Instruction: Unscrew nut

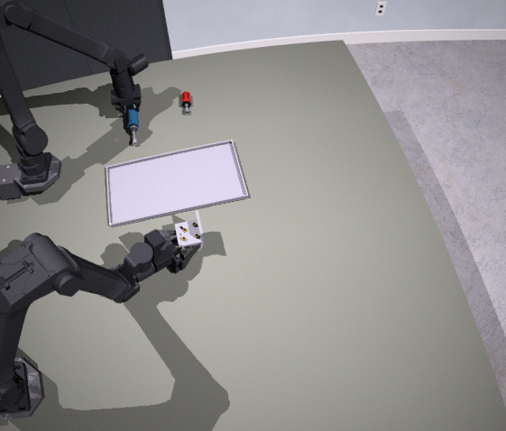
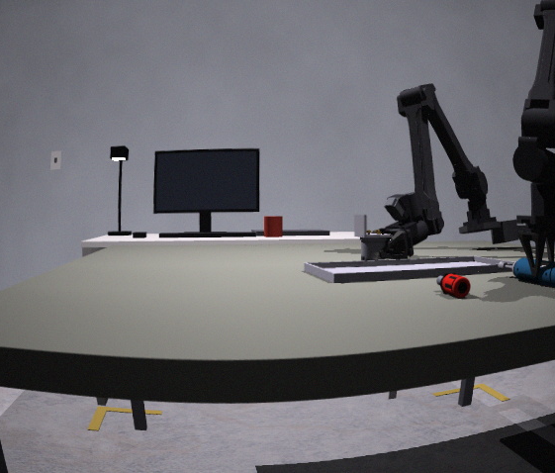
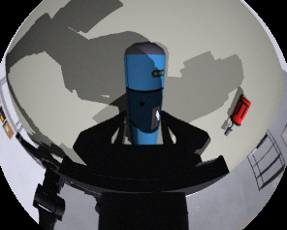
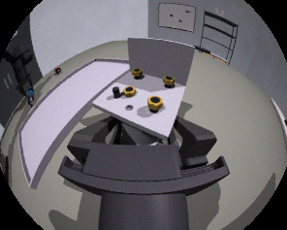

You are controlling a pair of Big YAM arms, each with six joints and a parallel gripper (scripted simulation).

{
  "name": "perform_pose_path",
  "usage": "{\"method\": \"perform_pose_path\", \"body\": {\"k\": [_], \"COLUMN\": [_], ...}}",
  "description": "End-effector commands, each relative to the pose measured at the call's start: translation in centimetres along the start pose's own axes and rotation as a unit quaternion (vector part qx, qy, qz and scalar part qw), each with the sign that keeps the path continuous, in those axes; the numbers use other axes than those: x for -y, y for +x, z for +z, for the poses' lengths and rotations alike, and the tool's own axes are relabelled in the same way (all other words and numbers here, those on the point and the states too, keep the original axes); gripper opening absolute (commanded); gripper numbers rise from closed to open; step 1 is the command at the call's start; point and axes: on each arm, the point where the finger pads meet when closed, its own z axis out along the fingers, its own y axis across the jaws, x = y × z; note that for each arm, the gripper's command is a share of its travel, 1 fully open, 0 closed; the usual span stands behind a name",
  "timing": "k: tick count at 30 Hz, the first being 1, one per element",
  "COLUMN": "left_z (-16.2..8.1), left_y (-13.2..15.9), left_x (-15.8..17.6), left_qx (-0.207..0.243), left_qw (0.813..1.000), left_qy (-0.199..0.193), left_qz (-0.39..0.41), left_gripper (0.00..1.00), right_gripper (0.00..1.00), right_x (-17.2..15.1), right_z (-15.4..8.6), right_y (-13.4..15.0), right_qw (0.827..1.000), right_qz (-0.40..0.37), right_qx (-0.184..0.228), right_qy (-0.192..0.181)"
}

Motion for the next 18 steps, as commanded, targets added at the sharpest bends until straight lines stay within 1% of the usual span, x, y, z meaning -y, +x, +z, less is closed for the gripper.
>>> {"method": "perform_pose_path", "body": {"k": [1, 4, 5, 18], "left_z": [-0.78, -0.78, -0.78, -0.78], "left_y": [-0.76, -0.76, -0.76, -0.76], "left_x": [0.99, 0.99, 0.99, 0.99], "left_qx": [0.008, 0.008, 0.008, 0.008], "left_qw": [1.0, 1.0, 1.0, 1.0], "left_qy": [0.013, 0.013, 0.013, 0.013], "left_qz": [-0.001, -0.001, -0.001, -0.001], "left_gripper": [0.49, 0.49, 0.57, 0.57], "right_gripper": [0.59, 0.59, 0.59, 0.59], "right_x": [0.86, 0.86, 0.86, 0.86], "right_z": [0.01, 0.01, 0.01, 0.01], "right_y": [1.53, 1.53, 1.53, 1.53], "right_qw": [1.0, 1.0, 1.0, 1.0], "right_qz": [0.001, 0.001, 0.001, 0.001], "right_qx": [-0.018, -0.018, -0.018, -0.018], "right_qy": [0.005, 0.005, 0.005, 0.005]}}
